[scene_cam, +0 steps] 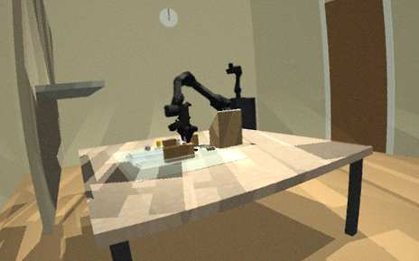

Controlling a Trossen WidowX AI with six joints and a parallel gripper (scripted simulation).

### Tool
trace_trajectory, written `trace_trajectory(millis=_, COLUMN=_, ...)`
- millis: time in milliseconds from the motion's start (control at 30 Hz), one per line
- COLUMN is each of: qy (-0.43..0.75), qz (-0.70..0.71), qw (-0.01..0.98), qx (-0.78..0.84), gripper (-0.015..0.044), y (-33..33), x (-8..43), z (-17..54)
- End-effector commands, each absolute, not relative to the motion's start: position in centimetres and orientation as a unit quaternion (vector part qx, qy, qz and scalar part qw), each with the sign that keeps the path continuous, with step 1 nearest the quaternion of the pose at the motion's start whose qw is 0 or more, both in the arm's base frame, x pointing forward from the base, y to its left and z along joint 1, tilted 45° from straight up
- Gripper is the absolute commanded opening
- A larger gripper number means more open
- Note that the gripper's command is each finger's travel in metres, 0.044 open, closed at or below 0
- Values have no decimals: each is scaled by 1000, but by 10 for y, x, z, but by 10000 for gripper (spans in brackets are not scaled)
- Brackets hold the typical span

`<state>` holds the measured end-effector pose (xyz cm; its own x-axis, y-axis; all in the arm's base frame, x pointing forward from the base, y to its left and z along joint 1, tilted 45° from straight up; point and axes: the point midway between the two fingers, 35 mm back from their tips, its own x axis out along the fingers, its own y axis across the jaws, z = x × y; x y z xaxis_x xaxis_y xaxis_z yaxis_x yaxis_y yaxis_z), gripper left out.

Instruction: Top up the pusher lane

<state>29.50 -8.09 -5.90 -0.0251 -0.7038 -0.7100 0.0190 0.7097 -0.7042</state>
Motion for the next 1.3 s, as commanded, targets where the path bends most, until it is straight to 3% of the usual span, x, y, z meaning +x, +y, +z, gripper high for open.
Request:
trace_trajectory(millis=0, qy=660, qz=-278, qw=647, qx=-263, gripper=0, y=-81, x=297, z=-59)
trace_trajectory(millis=1267, qy=660, qz=-278, qw=647, qx=-263, gripper=0, y=-82, x=312, z=-60)
